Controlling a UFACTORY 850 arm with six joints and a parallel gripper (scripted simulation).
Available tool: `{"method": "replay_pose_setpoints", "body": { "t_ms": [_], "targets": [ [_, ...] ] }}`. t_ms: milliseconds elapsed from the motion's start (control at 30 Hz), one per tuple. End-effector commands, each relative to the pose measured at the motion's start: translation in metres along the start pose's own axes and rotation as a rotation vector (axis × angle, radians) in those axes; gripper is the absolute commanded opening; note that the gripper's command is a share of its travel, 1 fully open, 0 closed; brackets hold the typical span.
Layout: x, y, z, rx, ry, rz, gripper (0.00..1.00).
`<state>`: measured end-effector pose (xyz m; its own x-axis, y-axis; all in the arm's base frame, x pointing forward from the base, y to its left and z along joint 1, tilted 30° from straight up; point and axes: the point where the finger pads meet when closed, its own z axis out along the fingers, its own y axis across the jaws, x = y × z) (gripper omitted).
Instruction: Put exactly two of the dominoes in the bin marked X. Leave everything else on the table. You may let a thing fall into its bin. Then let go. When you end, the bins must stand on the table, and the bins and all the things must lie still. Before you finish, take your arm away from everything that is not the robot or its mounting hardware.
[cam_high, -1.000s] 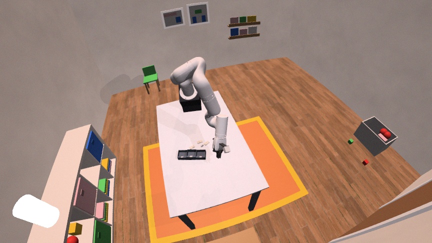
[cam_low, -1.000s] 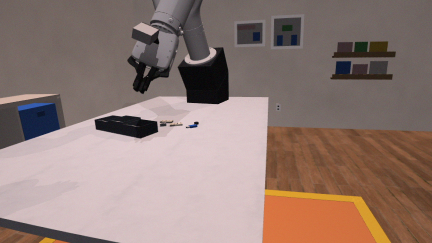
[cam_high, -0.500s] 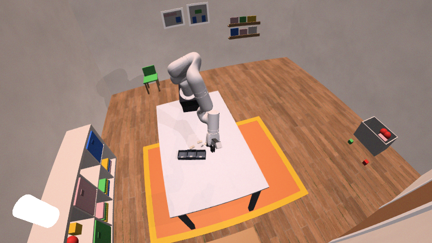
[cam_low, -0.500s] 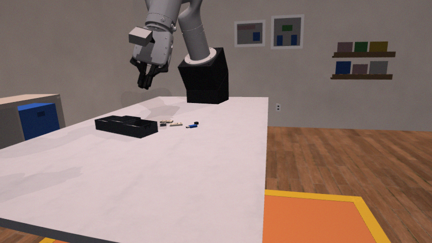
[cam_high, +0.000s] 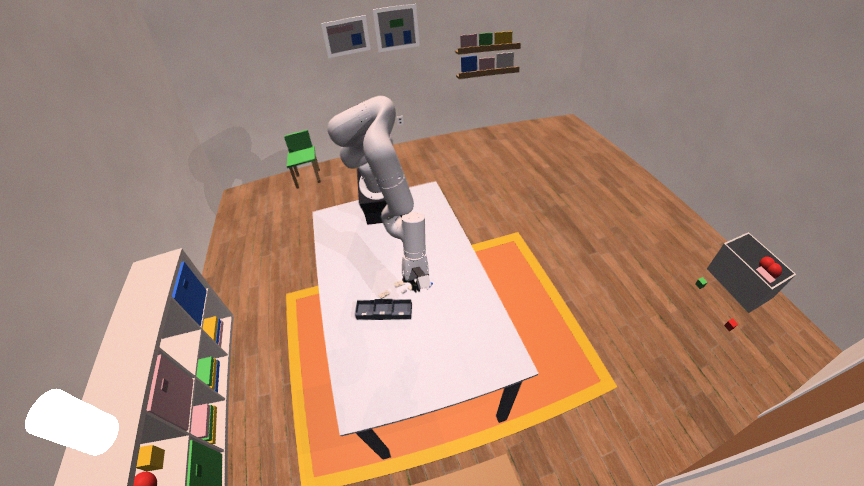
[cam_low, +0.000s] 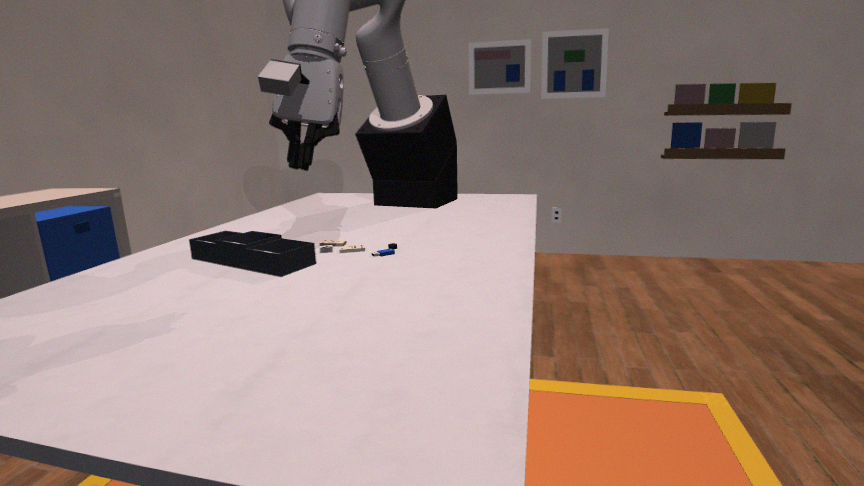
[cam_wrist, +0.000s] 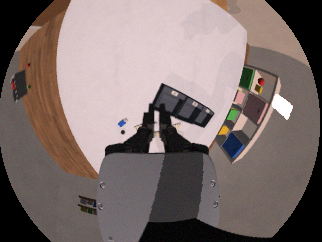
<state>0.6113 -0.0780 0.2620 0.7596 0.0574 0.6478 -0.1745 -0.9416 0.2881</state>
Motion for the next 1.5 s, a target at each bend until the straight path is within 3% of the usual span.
{"method": "replay_pose_setpoints", "body": {
  "t_ms": [0, 100, 167, 267, 367, 433, 533, 667, 733, 867, 1467],
  "targets": [
    [-0.029, 0.004, -0.010, 0.024, -0.024, 0.016, 0.07],
    [-0.029, 0.004, -0.010, 0.024, -0.024, 0.016, 0.07],
    [-0.045, 0.005, -0.015, 0.066, -0.086, 0.055, 0.07],
    [-0.069, 0.007, -0.023, 0.066, -0.087, 0.055, 0.07],
    [-0.070, 0.007, -0.024, 0.066, -0.087, 0.055, 0.07],
    [-0.086, 0.008, -0.030, 0.106, -0.153, 0.095, 0.07],
    [-0.110, 0.009, -0.038, 0.106, -0.153, 0.095, 0.07],
    [-0.113, 0.009, -0.040, 0.106, -0.153, 0.095, 0.07],
    [-0.129, 0.009, -0.046, 0.143, -0.224, 0.137, 0.07],
    [-0.158, 0.009, -0.057, 0.143, -0.224, 0.137, 0.07],
    [-0.157, 0.015, -0.052, 0.137, -0.228, 0.187, 0.07]
  ]
}}
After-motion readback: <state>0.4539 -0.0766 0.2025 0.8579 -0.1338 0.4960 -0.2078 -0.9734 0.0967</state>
